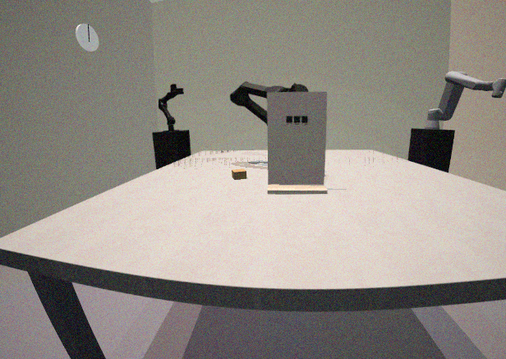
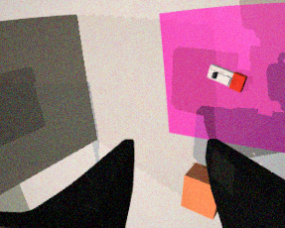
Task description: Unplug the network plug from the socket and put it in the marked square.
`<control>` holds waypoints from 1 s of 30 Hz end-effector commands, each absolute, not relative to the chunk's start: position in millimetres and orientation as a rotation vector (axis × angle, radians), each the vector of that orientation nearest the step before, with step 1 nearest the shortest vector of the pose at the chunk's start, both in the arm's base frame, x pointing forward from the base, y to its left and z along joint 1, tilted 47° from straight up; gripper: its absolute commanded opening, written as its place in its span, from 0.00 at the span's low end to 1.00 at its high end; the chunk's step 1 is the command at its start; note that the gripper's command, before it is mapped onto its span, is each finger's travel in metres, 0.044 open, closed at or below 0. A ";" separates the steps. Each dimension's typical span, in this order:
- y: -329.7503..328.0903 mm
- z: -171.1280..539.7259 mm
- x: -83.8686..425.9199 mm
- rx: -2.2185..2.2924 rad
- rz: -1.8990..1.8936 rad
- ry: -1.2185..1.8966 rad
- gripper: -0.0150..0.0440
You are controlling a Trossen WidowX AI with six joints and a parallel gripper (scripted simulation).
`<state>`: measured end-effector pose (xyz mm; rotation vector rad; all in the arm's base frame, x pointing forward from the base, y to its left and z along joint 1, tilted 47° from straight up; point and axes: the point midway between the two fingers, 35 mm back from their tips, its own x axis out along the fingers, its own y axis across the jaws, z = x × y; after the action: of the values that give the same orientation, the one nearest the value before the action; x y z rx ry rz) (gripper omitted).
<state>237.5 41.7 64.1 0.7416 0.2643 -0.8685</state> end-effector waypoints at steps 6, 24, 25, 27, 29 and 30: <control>58.9 76.0 239.0 0.749 -0.867 0.271 0.52; 95.9 110.3 235.0 0.752 -0.864 0.272 0.52; 97.9 112.4 234.6 0.752 -0.864 0.271 0.52; 101.6 116.7 233.5 0.752 -0.863 0.269 0.52; 105.3 121.1 232.4 0.752 -0.863 0.267 0.52; 107.1 123.3 231.9 0.752 -0.863 0.266 0.52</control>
<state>233.3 100.6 117.8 0.7487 0.2673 -0.8638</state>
